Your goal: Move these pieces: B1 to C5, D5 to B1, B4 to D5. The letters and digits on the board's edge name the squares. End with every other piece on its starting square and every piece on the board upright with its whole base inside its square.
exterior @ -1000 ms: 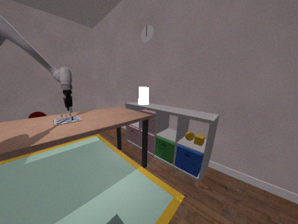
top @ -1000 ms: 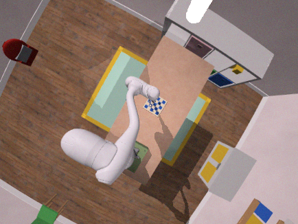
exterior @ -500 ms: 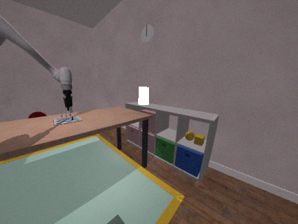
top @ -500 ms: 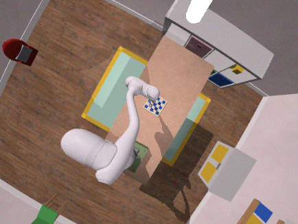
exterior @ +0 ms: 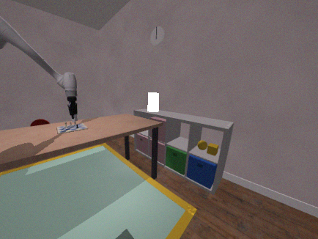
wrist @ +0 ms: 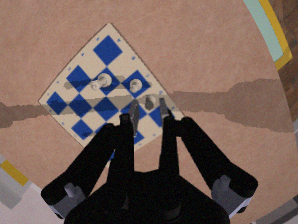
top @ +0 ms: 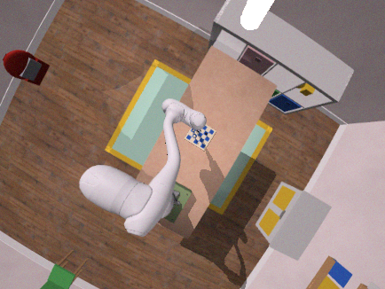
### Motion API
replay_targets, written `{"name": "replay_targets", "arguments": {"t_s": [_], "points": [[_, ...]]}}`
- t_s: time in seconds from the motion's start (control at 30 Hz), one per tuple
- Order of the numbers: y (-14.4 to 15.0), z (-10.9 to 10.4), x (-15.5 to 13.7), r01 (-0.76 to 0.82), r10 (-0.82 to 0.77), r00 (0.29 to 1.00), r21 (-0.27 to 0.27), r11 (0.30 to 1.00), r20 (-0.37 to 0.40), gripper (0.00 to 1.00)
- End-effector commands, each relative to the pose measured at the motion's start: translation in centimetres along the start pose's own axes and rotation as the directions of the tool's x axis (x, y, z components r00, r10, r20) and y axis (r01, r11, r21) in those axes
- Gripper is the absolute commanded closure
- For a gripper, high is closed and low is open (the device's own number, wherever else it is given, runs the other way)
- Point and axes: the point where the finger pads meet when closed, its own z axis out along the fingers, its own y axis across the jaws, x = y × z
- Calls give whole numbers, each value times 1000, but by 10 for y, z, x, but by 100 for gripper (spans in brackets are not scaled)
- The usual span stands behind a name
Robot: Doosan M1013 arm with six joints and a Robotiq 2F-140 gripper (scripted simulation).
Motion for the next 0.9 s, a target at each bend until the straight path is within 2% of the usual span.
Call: {"name": "replay_targets", "arguments": {"t_s": [0.0,0.4,0.87], "points": [[0,2,0,0,0,1000,0,1000,0,78],[0,22,0,0,0,1000,0,1000,0,78],[0,25,0,0,0,1000,0,1000,0,78]]}}
